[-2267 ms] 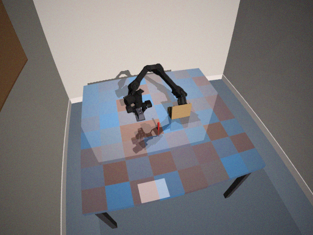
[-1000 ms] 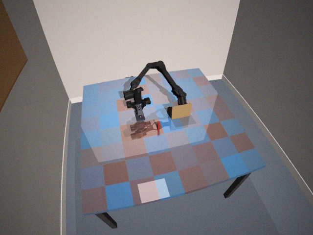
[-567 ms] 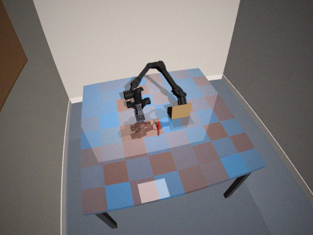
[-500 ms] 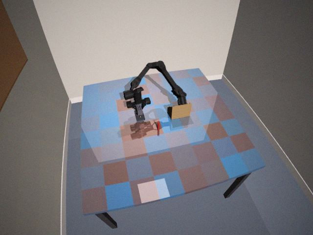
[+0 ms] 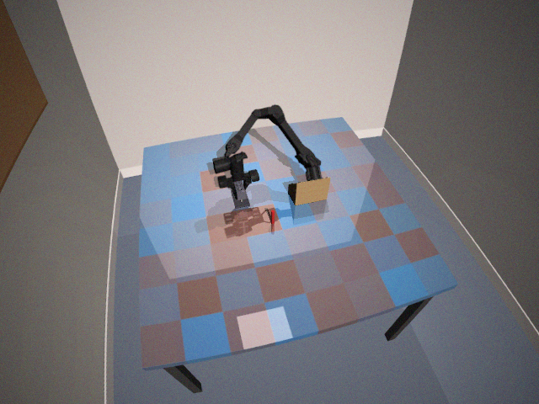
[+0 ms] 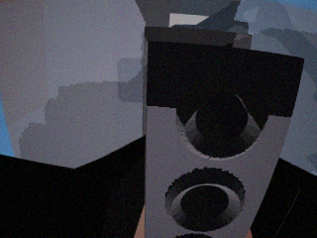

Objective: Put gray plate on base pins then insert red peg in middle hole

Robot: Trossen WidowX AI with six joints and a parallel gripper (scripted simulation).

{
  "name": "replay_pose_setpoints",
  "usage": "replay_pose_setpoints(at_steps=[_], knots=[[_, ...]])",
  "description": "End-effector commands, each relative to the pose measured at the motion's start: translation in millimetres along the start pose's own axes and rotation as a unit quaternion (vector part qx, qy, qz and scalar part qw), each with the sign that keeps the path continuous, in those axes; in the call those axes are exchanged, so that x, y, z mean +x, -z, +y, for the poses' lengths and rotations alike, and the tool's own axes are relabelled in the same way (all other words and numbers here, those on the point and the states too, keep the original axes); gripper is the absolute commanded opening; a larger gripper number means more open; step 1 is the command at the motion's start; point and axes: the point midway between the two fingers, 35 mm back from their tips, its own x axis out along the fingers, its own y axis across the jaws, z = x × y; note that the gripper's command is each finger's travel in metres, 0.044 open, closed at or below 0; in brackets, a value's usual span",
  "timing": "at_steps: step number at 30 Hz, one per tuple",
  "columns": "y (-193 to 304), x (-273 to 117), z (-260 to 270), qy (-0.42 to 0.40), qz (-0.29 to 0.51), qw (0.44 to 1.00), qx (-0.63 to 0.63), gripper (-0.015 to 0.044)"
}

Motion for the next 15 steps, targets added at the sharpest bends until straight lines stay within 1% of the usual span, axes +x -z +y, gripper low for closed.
replay_pose_setpoints(at_steps=[1,15], knots=[[-1,3,0,-0.001,-0.002,1.000,-0.001,0.0000],[-1,24,0,-0.001,-0.003,1.000,-0.001,0.0000]])
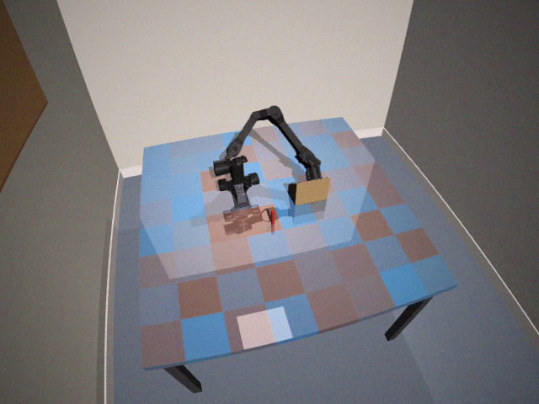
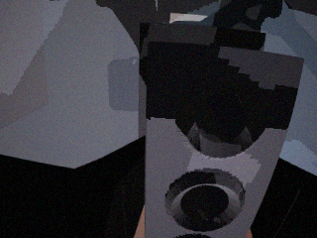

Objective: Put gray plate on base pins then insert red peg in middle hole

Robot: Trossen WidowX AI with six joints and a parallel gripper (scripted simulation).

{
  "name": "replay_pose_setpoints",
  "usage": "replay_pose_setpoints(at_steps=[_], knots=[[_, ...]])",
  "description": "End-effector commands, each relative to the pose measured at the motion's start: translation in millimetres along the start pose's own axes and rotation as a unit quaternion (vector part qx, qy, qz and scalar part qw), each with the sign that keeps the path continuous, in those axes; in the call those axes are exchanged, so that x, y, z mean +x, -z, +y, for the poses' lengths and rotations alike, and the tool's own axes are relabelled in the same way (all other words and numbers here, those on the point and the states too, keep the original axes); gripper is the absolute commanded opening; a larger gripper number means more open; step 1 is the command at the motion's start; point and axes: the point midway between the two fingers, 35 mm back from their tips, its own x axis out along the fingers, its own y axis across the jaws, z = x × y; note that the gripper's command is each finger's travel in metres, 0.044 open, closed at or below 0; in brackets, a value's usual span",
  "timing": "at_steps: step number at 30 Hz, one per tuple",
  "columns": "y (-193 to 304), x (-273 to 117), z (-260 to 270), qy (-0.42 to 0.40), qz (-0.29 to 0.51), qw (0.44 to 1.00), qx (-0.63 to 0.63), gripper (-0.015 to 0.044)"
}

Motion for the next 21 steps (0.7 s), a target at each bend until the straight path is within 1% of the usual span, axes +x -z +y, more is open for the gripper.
replay_pose_setpoints(at_steps=[1,9,21], knots=[[-0.8,5.6,-0.2,0.000,-0.002,1.000,-0.001,0.0000],[-0.2,3.0,-0.1,0.000,0.000,1.000,0.000,0.0000],[-0.2,3.0,-0.1,0.000,0.000,1.000,0.000,0.0315]])
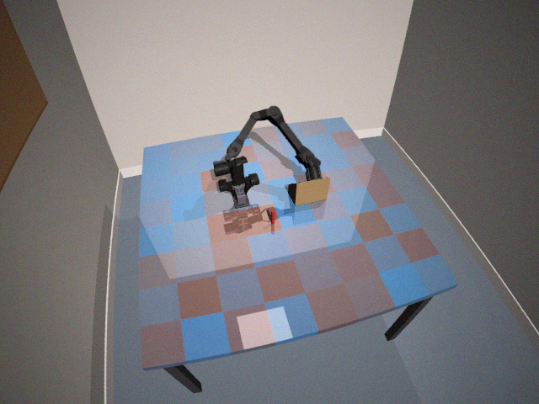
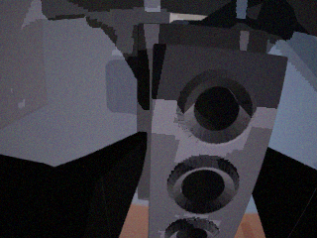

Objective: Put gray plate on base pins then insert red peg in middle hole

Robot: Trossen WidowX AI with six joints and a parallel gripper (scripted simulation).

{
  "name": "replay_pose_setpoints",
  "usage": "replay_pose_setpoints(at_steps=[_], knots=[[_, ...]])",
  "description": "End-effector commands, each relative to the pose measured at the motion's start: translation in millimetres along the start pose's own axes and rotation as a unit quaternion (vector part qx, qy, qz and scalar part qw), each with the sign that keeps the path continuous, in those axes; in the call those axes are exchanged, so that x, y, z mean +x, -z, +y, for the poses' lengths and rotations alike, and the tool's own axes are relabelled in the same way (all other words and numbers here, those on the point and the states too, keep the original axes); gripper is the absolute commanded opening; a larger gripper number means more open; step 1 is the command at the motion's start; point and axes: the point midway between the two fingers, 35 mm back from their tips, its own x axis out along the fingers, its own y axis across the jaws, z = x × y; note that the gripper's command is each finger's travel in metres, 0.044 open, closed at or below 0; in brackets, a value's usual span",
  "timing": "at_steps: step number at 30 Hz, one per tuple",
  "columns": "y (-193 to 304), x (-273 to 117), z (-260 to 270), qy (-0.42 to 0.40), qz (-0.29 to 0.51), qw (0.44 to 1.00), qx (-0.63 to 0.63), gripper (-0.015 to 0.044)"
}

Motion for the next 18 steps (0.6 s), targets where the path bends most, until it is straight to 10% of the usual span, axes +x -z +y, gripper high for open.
replay_pose_setpoints(at_steps=[1,9,18], knots=[[0,-1,0,0.000,0.000,1.000,0.000,0.0341],[1,-3,1,0.000,0.000,1.000,0.000,0.0440],[1,-118,0,0.000,0.001,1.000,-0.002,0.0440]])
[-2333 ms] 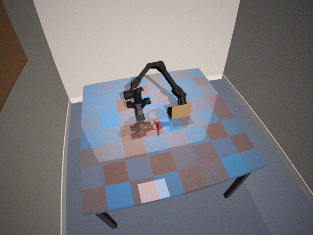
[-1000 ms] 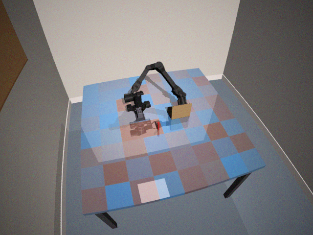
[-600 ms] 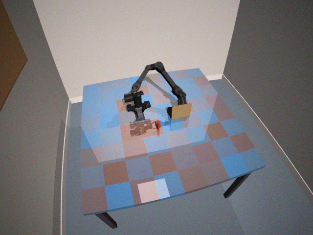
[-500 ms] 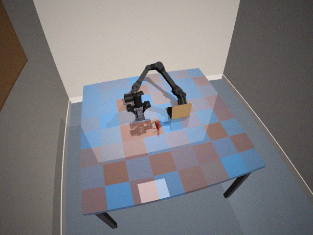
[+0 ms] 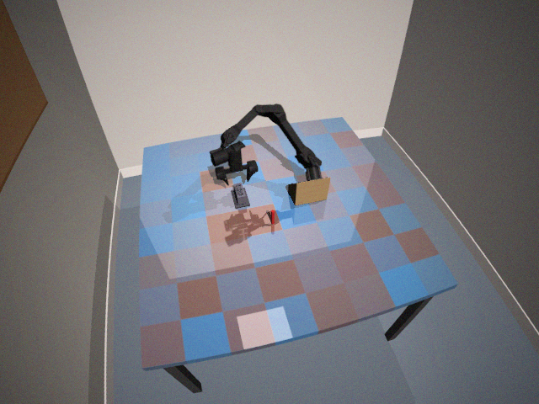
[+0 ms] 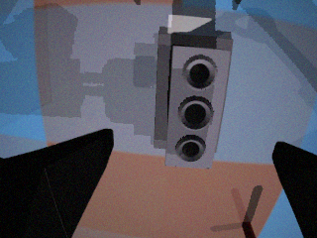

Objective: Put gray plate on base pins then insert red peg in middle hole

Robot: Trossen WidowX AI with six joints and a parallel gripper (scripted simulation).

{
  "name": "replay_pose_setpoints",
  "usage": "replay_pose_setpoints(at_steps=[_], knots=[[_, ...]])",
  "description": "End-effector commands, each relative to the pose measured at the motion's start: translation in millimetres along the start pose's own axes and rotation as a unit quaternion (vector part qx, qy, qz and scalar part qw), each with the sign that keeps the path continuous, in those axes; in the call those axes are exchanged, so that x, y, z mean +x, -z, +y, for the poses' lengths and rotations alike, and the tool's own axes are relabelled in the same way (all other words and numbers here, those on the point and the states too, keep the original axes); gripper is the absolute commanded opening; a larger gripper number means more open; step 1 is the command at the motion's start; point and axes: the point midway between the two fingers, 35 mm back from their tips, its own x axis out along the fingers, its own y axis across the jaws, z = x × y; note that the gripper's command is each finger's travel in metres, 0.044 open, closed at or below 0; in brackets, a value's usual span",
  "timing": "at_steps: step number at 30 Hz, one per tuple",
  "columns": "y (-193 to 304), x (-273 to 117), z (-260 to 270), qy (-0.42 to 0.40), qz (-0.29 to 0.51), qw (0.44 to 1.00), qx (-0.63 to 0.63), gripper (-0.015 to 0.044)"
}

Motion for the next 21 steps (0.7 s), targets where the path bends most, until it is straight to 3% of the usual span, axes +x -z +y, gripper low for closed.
replay_pose_setpoints(at_steps=[1,7,17,21], knots=[[0,-39,-2,-0.005,0.001,1.000,0.001,0.0440],[12,-40,-3,-0.006,0.004,1.000,-0.010,0.0440],[165,-42,-82,-0.007,0.013,0.985,-0.173,0.0440],[191,-38,-111,-0.005,0.006,0.978,-0.209,0.0440]])
